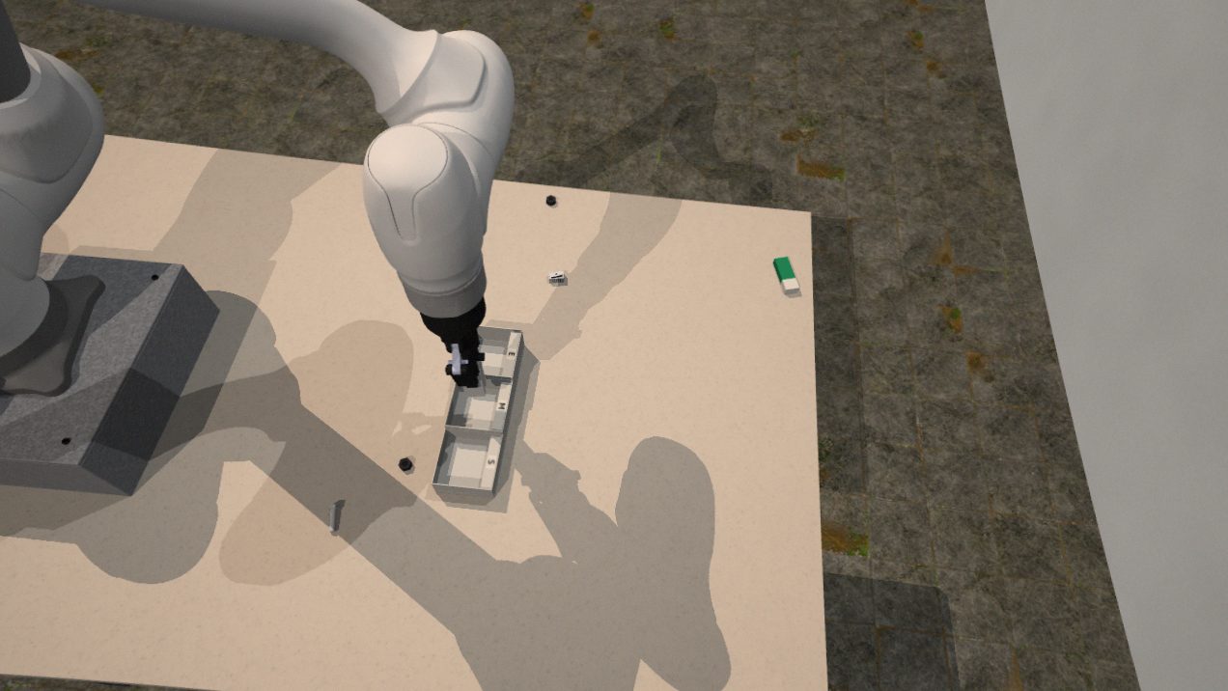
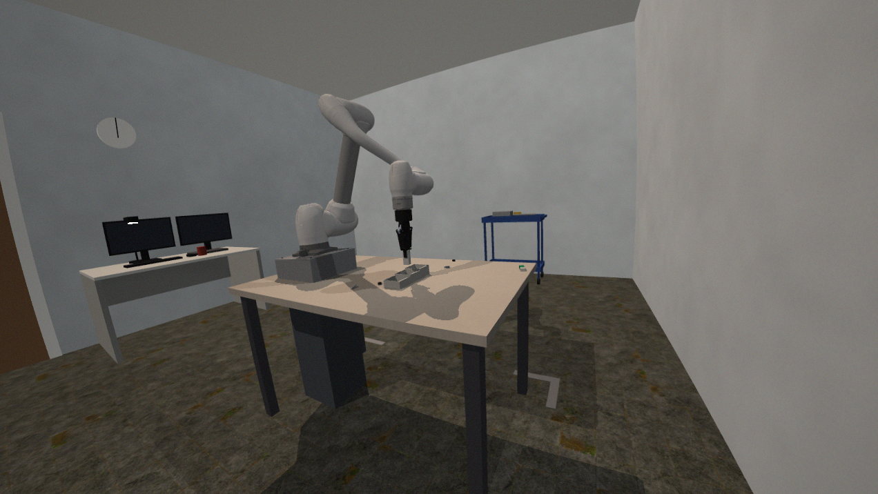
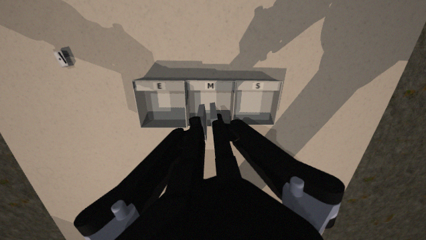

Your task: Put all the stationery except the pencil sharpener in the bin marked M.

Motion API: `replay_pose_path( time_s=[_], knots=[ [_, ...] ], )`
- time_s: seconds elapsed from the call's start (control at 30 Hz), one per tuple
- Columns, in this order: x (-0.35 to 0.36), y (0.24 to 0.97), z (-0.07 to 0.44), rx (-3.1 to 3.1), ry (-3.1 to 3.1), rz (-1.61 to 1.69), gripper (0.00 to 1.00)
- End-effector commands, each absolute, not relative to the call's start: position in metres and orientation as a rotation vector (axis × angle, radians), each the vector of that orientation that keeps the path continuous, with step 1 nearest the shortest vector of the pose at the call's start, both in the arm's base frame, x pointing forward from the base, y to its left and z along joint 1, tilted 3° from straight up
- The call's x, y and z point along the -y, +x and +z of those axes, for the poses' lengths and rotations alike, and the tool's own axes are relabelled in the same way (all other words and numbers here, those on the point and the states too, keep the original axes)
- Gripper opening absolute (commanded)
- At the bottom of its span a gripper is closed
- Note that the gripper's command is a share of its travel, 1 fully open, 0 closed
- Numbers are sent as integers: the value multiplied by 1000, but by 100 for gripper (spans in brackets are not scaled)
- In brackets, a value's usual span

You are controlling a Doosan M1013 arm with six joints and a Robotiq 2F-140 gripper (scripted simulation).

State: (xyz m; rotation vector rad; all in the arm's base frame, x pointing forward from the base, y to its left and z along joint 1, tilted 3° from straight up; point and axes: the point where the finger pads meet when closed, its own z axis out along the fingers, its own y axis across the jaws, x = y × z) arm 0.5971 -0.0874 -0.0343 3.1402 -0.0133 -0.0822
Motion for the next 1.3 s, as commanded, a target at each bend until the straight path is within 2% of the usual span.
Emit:
replay_pose_path(
  time_s=[0.0, 0.57, 1.27],
  knots=[
    [85, 597, -32, 21, 3144, -77, 15],
    [84, 598, -32, 21, 3144, -77, 15],
    [85, 595, -81, 21, 3144, -77, 15]
  ],
)
